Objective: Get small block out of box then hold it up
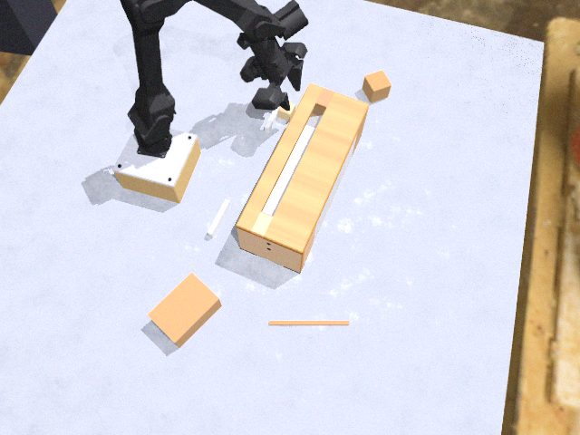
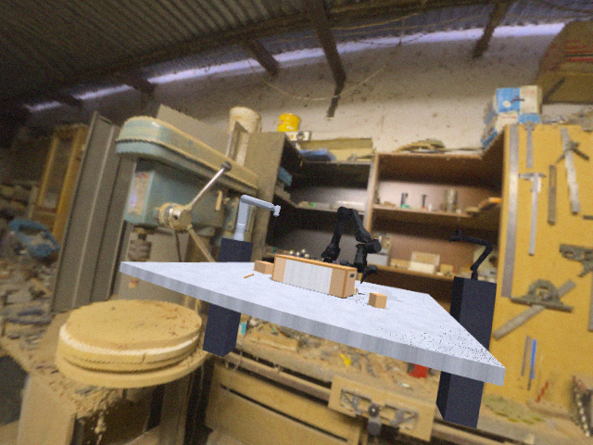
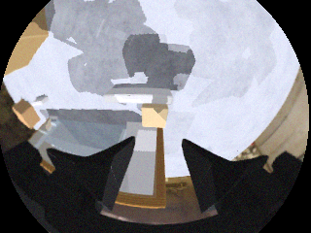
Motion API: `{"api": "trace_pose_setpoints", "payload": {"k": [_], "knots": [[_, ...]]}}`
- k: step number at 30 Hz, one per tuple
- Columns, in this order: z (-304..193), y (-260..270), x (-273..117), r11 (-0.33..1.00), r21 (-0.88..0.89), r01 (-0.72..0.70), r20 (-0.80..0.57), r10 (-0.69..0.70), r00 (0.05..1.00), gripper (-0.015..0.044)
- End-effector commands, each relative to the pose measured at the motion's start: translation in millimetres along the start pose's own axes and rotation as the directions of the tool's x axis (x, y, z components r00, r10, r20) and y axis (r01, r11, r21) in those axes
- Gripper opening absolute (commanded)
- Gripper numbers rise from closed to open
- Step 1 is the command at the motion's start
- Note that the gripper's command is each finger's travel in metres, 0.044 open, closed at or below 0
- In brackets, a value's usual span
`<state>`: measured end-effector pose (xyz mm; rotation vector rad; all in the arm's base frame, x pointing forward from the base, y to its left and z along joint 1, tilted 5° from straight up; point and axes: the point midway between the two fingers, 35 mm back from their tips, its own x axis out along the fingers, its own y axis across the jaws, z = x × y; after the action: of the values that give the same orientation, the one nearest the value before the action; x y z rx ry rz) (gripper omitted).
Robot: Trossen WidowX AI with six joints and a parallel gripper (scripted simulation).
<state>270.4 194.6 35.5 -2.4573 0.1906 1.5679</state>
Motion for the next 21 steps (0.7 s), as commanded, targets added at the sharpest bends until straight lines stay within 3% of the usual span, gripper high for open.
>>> {"api": "trace_pose_setpoints", "payload": {"k": [1, 21], "knots": [[5, 3, 9, 1.000, 0.002, -0.012, 0.002, 0.012, 1.000, 0.0285], [17, 5, 38, 1.000, 0.002, -0.012, 0.002, 0.012, 1.000, 0.0285]]}}
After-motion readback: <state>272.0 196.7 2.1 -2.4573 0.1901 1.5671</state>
